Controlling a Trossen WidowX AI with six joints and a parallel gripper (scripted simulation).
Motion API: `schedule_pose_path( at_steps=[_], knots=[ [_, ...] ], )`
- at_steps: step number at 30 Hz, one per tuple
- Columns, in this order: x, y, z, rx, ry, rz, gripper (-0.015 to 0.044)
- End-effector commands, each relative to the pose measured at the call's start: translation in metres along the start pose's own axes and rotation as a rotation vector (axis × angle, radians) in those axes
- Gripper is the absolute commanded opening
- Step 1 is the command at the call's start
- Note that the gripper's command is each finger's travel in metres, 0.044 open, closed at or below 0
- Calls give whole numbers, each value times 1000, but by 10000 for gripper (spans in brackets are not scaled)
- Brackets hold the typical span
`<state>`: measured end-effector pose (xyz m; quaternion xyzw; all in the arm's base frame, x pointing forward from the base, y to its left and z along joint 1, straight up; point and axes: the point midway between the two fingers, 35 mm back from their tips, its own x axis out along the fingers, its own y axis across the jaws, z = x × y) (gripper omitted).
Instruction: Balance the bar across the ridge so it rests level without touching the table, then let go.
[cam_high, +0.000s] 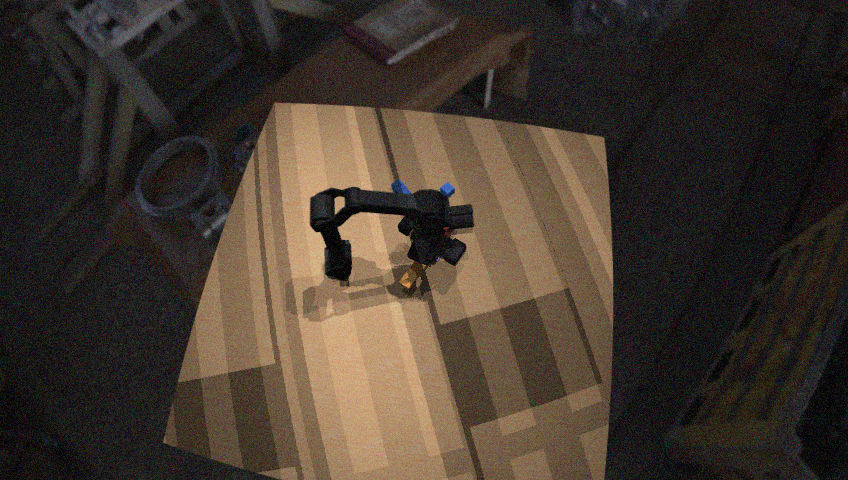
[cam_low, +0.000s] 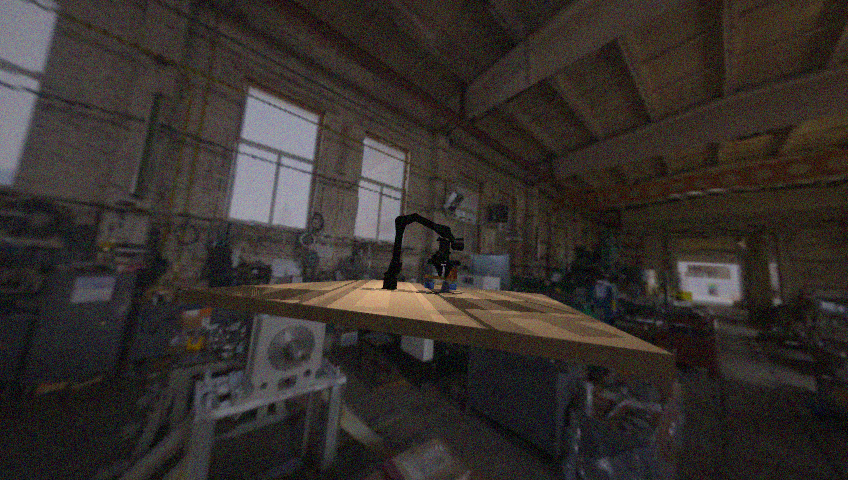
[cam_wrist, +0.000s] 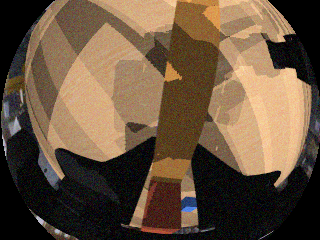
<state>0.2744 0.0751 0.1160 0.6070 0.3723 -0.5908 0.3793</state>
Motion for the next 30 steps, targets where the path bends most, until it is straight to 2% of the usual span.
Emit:
schedule_pose_path(
  at_steps=[1, 30],
  knots=[
    [1, 0, -1, 5, 3, -1, 0],
    [3, 0, -1, 5, 3, -1, 0]
  ],
)
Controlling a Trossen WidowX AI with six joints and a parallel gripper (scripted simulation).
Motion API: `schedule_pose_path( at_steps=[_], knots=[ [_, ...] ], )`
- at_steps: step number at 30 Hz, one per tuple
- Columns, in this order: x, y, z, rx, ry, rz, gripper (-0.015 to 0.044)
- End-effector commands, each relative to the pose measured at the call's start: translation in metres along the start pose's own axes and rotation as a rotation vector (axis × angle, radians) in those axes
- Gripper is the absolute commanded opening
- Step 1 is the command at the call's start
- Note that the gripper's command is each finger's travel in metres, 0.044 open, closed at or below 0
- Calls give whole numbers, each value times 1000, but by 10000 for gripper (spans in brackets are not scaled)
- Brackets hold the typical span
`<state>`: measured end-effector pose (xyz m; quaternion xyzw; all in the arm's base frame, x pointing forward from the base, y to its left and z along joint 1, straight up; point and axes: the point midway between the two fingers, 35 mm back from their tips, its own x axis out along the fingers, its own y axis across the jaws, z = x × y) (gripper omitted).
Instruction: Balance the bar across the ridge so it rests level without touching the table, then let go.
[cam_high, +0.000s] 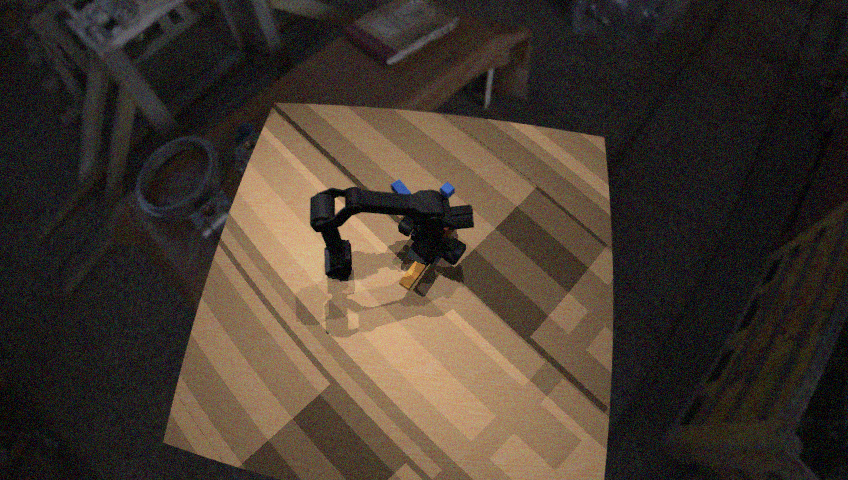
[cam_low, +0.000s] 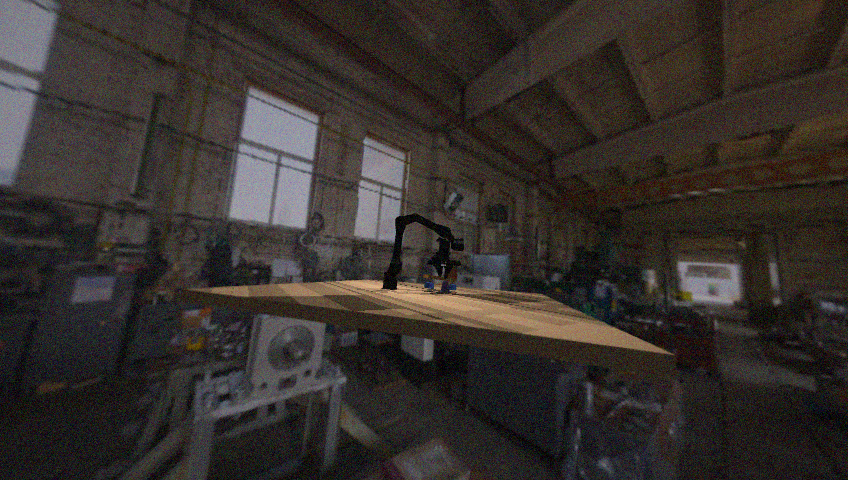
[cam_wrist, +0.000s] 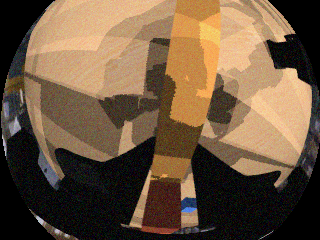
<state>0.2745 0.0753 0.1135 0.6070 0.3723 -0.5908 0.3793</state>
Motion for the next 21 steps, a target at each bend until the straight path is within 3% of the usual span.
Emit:
schedule_pose_path(
  at_steps=[1, 21],
  knots=[
    [1, 0, -1, 5, 3, -1, 0],
    [2, 0, -1, 5, 3, -1, 0]
  ],
)
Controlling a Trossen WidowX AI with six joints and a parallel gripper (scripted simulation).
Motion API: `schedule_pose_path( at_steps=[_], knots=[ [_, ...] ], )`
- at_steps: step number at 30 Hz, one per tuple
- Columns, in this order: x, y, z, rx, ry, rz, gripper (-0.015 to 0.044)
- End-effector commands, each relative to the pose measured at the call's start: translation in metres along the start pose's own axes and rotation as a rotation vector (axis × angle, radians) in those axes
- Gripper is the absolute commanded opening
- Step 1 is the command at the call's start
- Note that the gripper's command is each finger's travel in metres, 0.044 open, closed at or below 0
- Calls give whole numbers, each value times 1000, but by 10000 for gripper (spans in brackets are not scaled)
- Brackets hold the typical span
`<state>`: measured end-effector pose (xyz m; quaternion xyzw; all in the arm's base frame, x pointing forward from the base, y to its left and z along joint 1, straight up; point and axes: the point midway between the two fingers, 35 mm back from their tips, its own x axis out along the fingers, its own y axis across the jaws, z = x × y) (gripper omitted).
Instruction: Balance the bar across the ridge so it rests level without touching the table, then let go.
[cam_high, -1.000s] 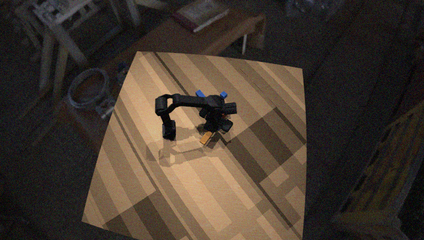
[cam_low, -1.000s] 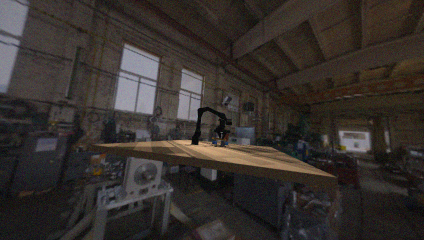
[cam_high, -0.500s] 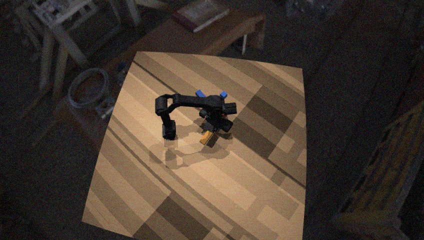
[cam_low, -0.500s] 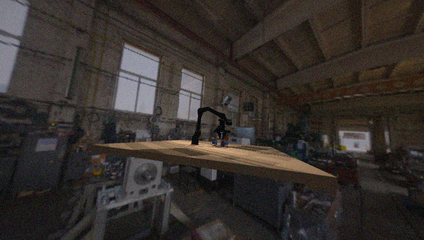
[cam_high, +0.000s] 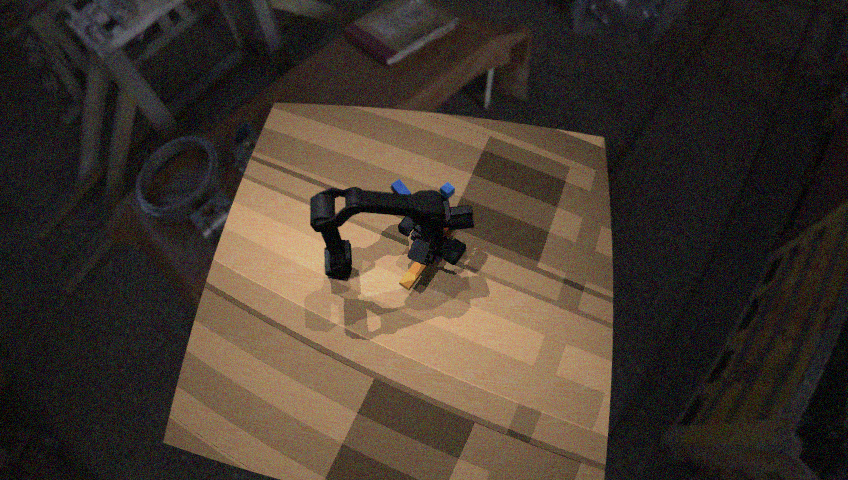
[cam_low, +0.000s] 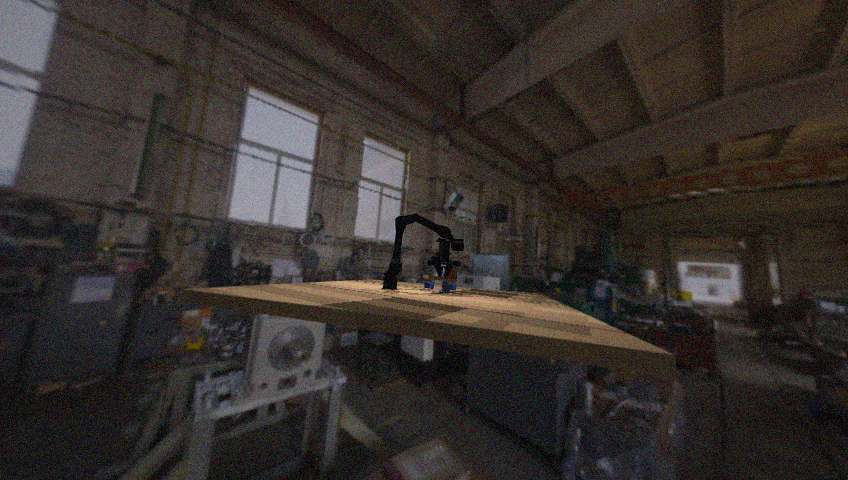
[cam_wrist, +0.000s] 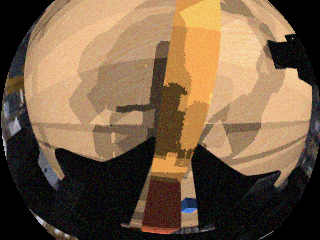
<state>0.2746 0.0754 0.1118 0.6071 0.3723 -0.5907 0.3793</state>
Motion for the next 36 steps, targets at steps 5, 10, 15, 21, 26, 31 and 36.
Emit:
schedule_pose_path(
  at_steps=[5, 10, 15, 21, 26, 31, 36],
  knots=[
    [1, 0, -1, 5, 3, -1, 0],
    [1, 0, -1, 5, 3, -1, 0],
    [2, 0, 0, 5, 3, -1, 0],
    [2, 0, 0, 5, 3, -1, 0],
    [3, 0, 0, 5, 3, -1, 0],
    [3, 0, 0, 5, 3, -1, 0],
    [4, 0, 0, 5, 3, -1, 0]
  ],
)
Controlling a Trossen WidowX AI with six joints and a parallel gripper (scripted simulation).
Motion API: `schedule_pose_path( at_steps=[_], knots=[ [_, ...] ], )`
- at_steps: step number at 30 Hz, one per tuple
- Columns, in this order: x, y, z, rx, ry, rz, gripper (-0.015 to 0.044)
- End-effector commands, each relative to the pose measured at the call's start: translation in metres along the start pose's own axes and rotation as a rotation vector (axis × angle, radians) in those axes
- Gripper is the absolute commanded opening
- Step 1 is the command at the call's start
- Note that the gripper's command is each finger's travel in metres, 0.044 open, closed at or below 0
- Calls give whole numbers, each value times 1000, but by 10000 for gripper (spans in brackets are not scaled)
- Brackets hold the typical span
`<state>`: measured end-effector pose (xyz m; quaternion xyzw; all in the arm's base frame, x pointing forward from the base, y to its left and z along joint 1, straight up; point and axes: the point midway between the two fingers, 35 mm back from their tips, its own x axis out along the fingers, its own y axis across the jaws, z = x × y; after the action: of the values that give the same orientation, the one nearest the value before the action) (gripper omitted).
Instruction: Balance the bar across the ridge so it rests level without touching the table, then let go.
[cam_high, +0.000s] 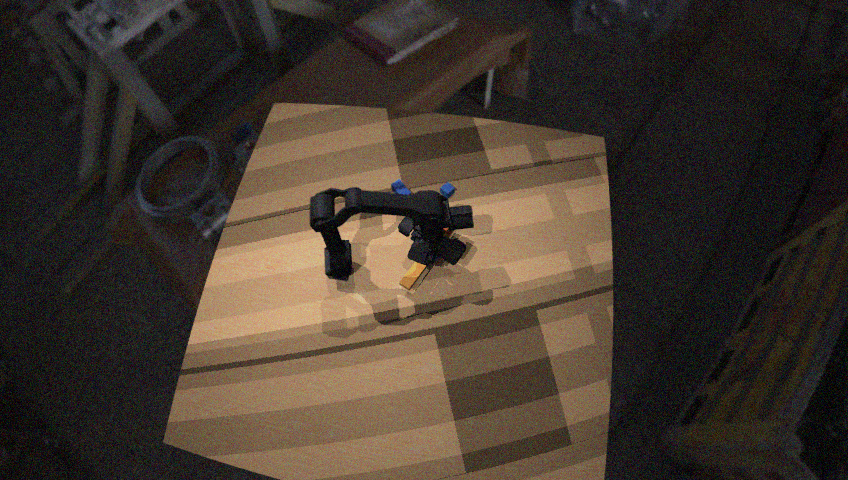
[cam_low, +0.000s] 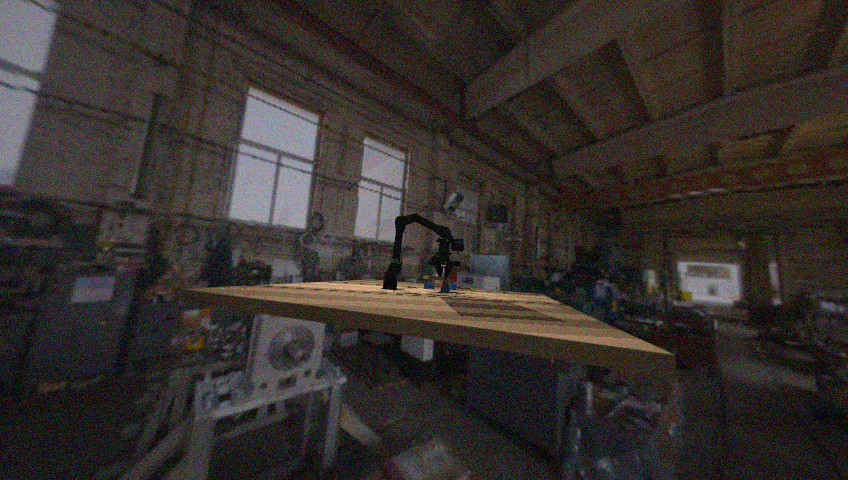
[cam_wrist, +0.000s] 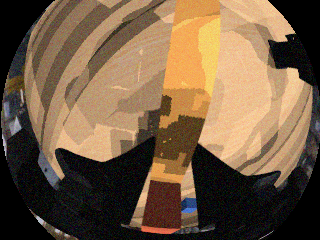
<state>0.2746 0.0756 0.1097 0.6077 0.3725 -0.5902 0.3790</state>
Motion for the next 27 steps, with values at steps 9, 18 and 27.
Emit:
schedule_pose_path(
  at_steps=[9, 18, 27],
  knots=[
    [2, 0, 0, 5, 1, -1, 0],
    [3, 0, 0, 5, 1, -1, 0],
    [4, 0, 0, 5, 1, -1, 0]
  ],
)
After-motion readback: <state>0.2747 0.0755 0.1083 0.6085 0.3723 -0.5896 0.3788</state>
